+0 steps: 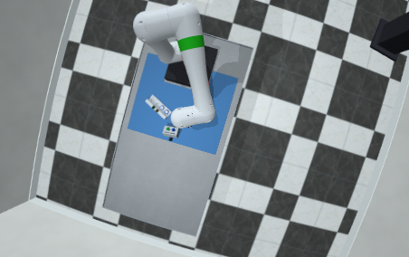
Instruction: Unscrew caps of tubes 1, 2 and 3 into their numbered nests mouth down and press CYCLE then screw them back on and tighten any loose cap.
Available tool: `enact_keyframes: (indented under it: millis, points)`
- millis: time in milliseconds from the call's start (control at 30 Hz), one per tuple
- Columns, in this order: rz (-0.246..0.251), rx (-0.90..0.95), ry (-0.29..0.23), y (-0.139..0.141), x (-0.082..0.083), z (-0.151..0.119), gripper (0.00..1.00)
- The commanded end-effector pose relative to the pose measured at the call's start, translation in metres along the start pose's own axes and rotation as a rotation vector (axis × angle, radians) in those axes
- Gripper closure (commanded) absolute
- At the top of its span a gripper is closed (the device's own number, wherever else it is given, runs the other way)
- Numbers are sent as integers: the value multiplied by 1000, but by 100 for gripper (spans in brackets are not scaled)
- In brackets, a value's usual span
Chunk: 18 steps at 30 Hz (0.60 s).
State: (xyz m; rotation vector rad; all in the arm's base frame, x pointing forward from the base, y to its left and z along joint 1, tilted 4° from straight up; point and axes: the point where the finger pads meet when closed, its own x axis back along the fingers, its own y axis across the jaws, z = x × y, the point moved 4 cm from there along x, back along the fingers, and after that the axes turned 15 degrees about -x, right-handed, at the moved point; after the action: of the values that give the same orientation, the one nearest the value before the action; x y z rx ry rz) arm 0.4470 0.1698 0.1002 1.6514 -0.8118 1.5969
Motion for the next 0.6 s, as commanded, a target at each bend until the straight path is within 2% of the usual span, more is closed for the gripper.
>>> enact_keyframes:
  millis: [0,67,100,433,467,533,567]
  points:
    - [-2,49,-20,0,0,1,100]
    - [-2,49,-20,0,0,1,100]
    - [-2,49,-20,0,0,1,65]
    - [-2,49,-20,0,0,1,65]
    - [-3,-34,-20,0,0,1,65]
    - [-3,-34,-20,0,0,1,65]
    - [-4,-118,-20,0,0,1,65]
